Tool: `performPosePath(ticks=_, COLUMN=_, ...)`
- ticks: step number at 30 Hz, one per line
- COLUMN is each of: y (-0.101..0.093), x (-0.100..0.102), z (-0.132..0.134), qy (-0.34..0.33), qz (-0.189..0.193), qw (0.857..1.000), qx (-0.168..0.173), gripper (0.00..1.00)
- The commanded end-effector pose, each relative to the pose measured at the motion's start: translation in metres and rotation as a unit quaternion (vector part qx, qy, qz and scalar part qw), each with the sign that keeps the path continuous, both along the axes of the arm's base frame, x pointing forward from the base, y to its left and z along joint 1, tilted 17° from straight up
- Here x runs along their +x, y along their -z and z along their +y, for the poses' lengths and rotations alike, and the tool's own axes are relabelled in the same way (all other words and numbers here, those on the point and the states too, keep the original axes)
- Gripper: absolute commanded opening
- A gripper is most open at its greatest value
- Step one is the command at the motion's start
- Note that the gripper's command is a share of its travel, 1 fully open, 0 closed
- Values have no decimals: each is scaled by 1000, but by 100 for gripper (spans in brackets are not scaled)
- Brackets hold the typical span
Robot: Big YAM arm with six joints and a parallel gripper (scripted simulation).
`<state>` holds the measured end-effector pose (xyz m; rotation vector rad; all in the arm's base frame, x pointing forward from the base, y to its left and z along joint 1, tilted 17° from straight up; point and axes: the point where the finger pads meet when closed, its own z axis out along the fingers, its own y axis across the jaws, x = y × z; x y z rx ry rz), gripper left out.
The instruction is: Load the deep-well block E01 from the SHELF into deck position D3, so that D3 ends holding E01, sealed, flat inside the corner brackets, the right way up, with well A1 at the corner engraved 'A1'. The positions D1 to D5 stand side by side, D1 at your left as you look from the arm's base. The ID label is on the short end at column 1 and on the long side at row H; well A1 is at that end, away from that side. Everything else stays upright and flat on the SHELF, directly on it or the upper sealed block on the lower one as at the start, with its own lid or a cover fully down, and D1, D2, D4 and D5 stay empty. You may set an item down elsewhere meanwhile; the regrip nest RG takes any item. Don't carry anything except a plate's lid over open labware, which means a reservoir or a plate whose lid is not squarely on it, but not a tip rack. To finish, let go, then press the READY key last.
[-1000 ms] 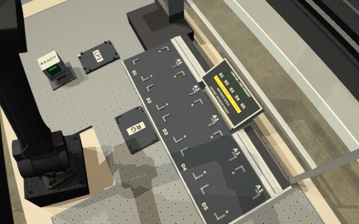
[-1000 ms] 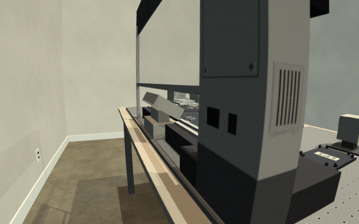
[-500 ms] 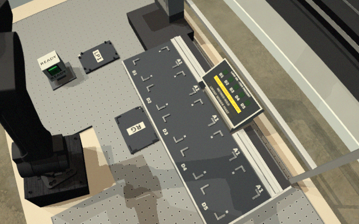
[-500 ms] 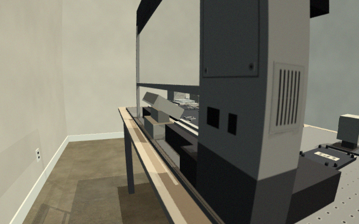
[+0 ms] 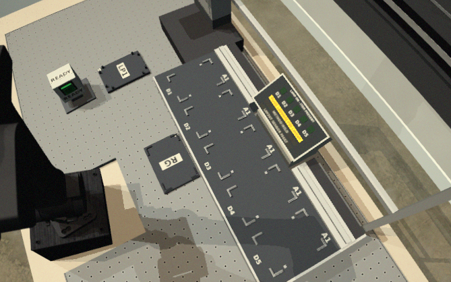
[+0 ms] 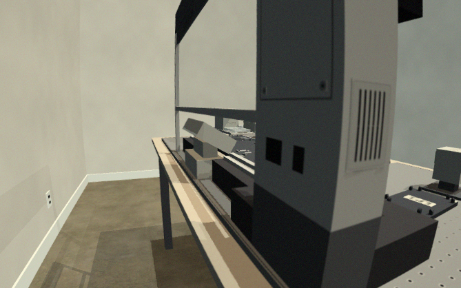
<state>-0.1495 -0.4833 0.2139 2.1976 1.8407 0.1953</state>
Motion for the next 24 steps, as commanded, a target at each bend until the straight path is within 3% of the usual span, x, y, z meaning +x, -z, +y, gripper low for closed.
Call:
performPosePath(ticks=1, y=-19, x=-23, z=-23, qy=0, qz=9, qw=1000, qx=-23, gripper=100)
performPosePath(ticks=18, y=-13, x=-67, z=-80, qy=-1, qz=10, qw=1000, qx=-23, gripper=100)
performPosePath(ticks=20, y=-13, x=-59, z=-83, qy=-8, qz=10, qw=1000, qx=-23, gripper=100)
performPosePath(ticks=21, y=-1, x=-50, z=-69, qy=-10, qz=1, qw=1000, qx=-5, gripper=100)
performPosePath(ticks=22, y=-15, x=-49, z=-67, qy=-10, qz=7, qw=1000, qx=-16, gripper=100)
performPosePath(ticks=24, y=-5, x=-47, z=-75, qy=-12, qz=9, qw=1000, qx=-21, gripper=100)
